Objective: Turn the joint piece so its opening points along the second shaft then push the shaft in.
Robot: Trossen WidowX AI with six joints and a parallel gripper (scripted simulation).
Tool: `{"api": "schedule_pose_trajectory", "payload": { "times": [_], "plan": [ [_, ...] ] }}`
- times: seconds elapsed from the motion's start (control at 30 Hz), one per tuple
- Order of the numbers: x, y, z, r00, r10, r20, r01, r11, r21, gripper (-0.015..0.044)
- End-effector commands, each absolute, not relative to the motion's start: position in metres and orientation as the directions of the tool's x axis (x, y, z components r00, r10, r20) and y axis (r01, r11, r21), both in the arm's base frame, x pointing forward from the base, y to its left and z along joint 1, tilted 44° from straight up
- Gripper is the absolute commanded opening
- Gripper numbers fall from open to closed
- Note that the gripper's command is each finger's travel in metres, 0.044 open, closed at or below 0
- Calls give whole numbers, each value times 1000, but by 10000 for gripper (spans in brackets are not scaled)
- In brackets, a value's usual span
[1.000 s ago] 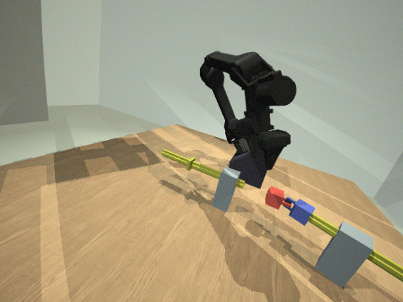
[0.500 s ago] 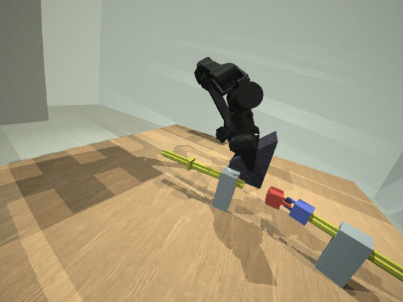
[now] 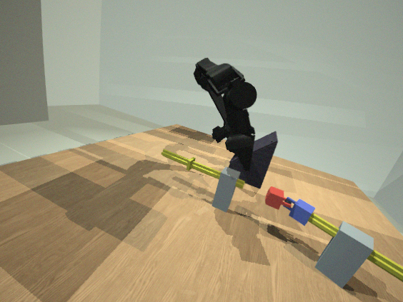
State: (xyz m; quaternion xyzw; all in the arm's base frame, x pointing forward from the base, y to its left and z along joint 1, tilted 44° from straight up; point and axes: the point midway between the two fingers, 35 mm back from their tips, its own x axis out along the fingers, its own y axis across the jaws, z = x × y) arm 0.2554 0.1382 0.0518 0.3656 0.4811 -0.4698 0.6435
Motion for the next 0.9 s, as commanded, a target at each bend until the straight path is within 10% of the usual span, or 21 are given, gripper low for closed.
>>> {"api": "schedule_pose_trajectory", "payload": {
  "times": [0.0, 0.87],
  "plan": [
    [263, 127, 65, 122, -284, -951, 920, 393, 1, 440],
    [284, 42, 145, 180, -519, -835, 401, 814, -420, 440]
  ]
}}
